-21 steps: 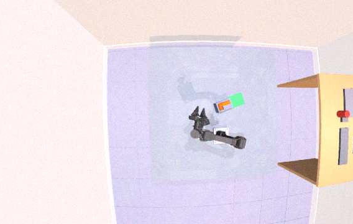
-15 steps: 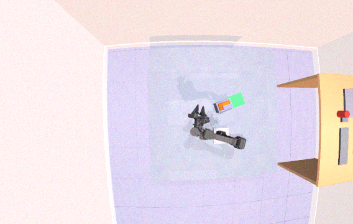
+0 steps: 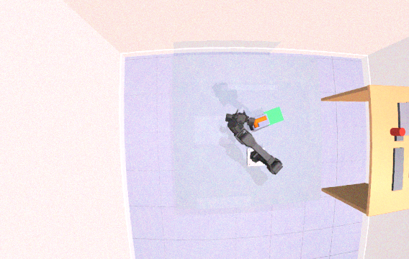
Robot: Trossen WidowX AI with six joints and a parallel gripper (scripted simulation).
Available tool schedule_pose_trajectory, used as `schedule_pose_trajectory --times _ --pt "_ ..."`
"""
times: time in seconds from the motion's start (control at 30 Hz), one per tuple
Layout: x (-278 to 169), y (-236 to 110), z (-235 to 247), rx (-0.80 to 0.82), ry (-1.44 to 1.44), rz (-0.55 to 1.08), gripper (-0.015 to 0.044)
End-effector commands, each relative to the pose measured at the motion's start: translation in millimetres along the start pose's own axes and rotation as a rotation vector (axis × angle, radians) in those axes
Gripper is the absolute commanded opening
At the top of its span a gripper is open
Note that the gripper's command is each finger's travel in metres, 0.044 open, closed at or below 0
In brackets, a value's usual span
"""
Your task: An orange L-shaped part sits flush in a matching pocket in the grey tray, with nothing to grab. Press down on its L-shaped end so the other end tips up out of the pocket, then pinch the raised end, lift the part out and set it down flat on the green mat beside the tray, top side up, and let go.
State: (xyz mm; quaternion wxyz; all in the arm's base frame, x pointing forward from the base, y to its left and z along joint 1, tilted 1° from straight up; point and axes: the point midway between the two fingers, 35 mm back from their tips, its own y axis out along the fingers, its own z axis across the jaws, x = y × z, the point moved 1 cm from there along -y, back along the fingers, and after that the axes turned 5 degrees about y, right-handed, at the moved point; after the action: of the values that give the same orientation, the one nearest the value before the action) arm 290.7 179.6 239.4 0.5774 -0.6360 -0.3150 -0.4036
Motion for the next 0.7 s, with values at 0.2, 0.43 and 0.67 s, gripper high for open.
schedule_pose_trajectory --times 0.2,0.43,0.67 --pt "-57.3 33.4 -112.1 0.086 -0.429 0.761 0.0180" --pt "-72.1 14.4 -142.0 0.252 -0.411 1.001 0.0180" --pt "-72.1 14.4 -142.0 0.252 -0.411 1.001 0.0180"
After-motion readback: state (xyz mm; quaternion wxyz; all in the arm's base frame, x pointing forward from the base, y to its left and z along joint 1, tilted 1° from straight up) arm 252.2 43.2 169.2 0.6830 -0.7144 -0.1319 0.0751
